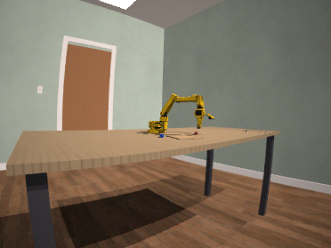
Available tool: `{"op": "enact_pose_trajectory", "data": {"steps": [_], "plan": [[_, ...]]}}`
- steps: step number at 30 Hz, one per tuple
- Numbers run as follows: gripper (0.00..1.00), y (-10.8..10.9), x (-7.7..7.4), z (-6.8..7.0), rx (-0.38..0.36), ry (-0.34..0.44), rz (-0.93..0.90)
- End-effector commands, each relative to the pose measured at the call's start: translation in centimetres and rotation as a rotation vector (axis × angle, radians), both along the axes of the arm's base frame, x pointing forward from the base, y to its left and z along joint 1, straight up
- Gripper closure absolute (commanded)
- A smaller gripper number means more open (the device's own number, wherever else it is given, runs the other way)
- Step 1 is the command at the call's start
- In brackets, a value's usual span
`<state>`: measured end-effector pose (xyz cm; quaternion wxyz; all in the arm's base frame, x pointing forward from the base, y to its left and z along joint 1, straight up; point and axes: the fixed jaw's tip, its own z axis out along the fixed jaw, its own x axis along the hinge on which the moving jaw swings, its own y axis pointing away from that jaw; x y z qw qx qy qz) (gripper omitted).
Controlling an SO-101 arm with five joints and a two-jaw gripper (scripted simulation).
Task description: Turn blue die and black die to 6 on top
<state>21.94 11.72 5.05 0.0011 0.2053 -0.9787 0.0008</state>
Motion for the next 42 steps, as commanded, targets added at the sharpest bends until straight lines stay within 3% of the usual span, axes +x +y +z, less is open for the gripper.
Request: {"op": "enact_pose_trajectory", "data": {"steps": [1,9,16,18,27,42], "plan": [[1.0,0.5,0.6,1.7,0.037,-0.071,0.0],[1.0,-1.0,1.1,1.6,0.03,-0.062,-0.063],[1.0,-5.7,2.4,1.4,0.021,-0.057,-0.256],[1.0,-5.7,2.4,1.4,0.021,-0.057,-0.256],[1.0,-11.3,2.8,1.1,0.013,-0.051,-0.482],[1.0,-12.4,2.7,1.4,0.015,-0.068,-0.52]]}}
